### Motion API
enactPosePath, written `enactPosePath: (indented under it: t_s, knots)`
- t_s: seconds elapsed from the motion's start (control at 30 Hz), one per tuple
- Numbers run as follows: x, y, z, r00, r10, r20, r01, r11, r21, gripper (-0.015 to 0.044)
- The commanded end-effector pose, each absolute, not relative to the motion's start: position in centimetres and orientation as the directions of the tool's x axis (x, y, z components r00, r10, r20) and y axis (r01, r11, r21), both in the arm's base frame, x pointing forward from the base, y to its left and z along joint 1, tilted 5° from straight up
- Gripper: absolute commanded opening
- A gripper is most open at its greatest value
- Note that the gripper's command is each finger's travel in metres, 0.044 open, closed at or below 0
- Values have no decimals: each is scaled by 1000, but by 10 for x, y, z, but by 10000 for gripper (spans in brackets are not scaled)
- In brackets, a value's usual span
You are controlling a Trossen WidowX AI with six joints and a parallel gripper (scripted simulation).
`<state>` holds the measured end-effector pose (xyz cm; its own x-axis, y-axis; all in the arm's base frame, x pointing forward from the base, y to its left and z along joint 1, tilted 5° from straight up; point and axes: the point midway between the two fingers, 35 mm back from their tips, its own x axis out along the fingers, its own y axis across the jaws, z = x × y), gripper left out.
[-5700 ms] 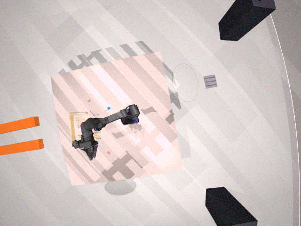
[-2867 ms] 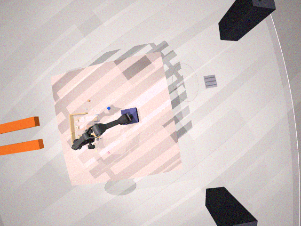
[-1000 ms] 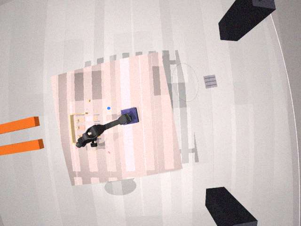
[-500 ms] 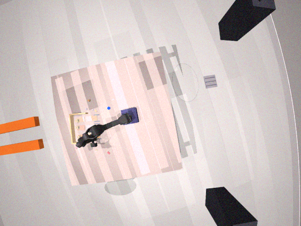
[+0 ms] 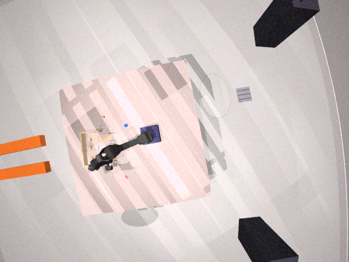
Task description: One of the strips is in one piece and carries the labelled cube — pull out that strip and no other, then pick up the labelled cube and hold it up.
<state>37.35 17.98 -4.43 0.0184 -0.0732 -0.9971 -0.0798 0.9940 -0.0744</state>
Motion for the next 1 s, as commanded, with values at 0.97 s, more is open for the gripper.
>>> enactPosePath:
  t_s: [0.97]
  knots:
    - [375, 180, -49, 18, -70, -997, -84, 994, -71, 0]
